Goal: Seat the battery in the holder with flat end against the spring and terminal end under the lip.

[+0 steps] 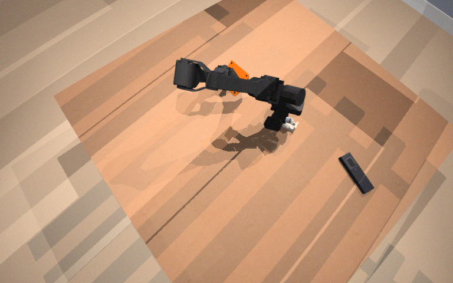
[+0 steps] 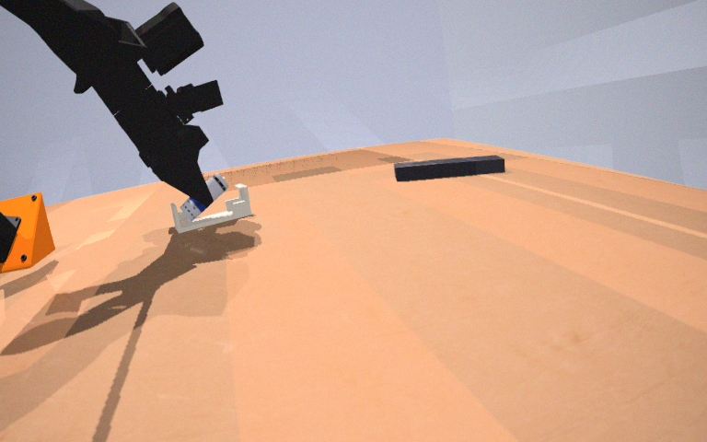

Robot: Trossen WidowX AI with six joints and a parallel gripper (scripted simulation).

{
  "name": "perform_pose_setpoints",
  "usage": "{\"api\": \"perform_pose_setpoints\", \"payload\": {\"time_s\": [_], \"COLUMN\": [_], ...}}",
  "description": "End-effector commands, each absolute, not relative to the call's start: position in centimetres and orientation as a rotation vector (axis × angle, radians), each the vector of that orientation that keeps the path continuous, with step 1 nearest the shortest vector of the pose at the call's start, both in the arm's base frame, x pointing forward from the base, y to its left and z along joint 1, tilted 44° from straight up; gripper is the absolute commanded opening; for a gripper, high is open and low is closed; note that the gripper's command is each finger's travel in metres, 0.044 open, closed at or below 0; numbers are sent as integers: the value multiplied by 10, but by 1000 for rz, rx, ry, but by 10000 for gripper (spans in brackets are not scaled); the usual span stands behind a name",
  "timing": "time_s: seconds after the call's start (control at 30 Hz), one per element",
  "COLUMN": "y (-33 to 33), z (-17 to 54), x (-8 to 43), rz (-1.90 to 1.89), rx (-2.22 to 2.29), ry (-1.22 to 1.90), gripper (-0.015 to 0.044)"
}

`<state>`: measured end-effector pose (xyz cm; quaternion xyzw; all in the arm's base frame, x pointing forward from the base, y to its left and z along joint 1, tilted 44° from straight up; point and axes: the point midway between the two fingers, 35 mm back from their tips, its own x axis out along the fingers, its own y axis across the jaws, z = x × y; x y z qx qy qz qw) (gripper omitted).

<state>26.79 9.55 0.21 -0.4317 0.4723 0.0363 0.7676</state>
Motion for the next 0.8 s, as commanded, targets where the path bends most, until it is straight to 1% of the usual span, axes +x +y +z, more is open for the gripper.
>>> {"api": "perform_pose_setpoints", "payload": {"time_s": [0.0,0.77], "y": [94,95], "z": [-1,-5], "x": [267,272], "rz": [67,17], "rx": [-939,-938], "ry": [1061,1178], "gripper": [80,80]}}
